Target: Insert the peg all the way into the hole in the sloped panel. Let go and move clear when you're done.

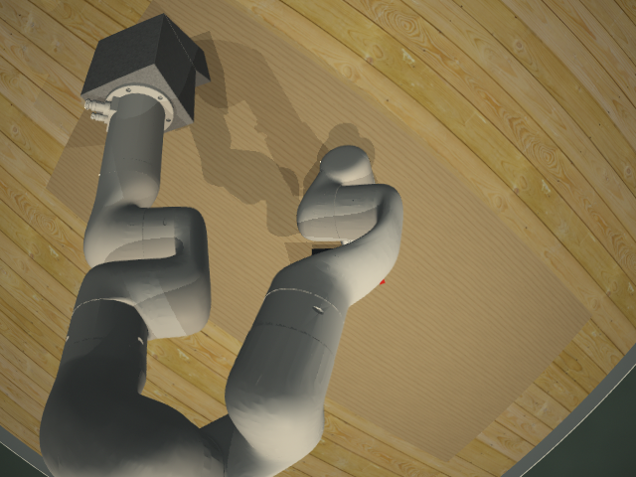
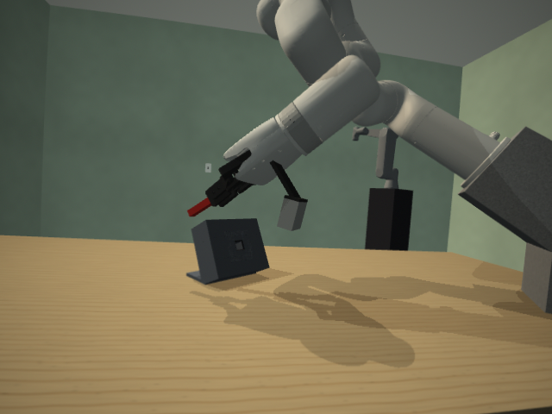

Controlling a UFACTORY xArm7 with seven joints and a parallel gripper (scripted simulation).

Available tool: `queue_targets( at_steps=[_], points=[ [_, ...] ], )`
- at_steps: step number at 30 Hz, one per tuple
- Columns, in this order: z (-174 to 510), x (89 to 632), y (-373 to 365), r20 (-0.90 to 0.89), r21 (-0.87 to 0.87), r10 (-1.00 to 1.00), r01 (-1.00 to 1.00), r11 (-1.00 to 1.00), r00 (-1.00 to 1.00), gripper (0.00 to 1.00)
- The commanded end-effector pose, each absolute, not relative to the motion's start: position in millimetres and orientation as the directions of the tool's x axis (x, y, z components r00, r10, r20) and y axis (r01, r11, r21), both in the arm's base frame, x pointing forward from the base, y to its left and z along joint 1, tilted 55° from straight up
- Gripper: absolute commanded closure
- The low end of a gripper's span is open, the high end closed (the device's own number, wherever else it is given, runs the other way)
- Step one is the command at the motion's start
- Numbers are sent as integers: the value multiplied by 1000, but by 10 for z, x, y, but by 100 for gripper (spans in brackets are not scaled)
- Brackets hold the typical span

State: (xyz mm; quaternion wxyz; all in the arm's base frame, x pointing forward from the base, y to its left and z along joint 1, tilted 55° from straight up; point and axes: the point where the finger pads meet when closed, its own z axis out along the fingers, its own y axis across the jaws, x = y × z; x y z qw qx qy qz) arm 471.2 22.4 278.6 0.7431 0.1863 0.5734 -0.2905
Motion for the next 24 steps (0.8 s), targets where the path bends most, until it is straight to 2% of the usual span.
queue_targets(
  at_steps=[1,24],
  points=[
    [2736,4712,261,-956,-35,-215,653,756,198,100],
    [2413,4624,305,-943,48,-195,691,721,269,100]
  ],
)
